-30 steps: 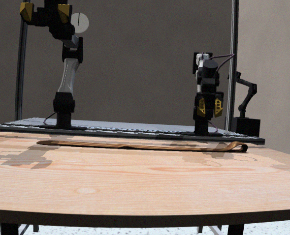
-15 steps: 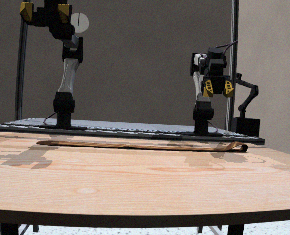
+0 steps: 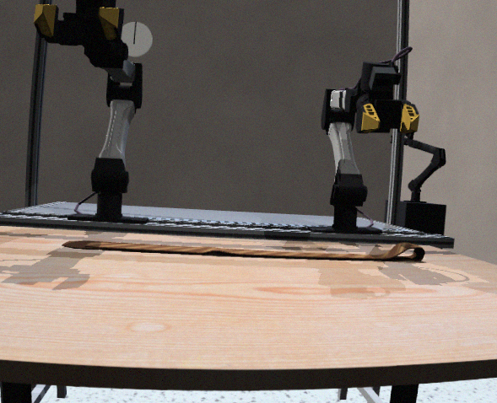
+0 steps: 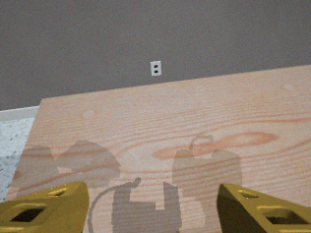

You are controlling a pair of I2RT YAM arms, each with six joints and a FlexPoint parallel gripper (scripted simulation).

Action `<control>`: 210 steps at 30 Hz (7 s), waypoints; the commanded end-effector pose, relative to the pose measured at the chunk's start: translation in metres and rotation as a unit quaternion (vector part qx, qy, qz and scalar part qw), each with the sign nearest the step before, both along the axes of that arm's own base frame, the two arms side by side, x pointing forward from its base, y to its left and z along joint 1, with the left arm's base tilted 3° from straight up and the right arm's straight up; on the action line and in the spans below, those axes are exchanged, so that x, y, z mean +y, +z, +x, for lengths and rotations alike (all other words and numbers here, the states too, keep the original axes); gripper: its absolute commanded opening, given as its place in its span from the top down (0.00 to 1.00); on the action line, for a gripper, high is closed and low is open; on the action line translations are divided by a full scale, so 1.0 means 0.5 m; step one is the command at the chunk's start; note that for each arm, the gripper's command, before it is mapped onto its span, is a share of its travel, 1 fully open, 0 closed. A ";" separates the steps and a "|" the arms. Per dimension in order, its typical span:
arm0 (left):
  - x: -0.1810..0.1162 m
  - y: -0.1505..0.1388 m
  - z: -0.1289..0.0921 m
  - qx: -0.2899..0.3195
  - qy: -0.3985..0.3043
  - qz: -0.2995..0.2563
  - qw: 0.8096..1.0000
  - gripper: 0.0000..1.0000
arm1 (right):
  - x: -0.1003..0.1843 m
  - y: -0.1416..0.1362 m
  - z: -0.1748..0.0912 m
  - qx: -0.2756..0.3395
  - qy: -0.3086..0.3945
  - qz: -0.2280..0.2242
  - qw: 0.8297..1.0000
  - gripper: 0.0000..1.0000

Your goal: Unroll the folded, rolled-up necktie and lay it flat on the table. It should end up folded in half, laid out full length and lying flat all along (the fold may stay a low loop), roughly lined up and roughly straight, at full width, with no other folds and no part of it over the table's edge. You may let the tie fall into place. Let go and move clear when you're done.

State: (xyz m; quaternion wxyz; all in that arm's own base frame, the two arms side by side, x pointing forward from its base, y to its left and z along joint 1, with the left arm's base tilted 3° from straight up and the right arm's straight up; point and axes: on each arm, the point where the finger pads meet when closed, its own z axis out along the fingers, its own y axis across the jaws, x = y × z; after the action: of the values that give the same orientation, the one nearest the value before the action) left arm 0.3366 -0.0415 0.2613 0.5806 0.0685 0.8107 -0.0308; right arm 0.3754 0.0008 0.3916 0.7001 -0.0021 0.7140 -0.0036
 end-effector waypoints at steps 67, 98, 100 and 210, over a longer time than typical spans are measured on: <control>0.081 0.269 0.081 -0.155 0.069 -0.026 0.985 0.00 | 0.002 0.011 0.004 -0.004 0.003 0.004 1.000 0.00; 0.049 0.171 0.050 -0.095 0.041 -0.016 0.995 0.23 | 0.002 0.011 0.004 -0.004 0.003 0.004 1.000 0.00; 0.043 0.154 0.044 -0.084 0.037 -0.014 0.996 0.25 | 0.002 0.011 0.004 -0.004 0.003 0.004 1.000 0.00; -0.133 -0.403 -0.139 0.245 -0.112 0.042 0.962 0.93 | 0.002 0.011 0.004 -0.004 0.003 0.004 1.000 0.00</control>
State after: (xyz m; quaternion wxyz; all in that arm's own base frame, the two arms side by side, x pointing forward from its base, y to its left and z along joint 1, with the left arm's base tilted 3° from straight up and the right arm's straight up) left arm 0.2703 -0.1086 0.0657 0.3584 0.1756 0.9136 -0.0783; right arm 0.3754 0.0008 0.3916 0.7002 -0.0021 0.7140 -0.0035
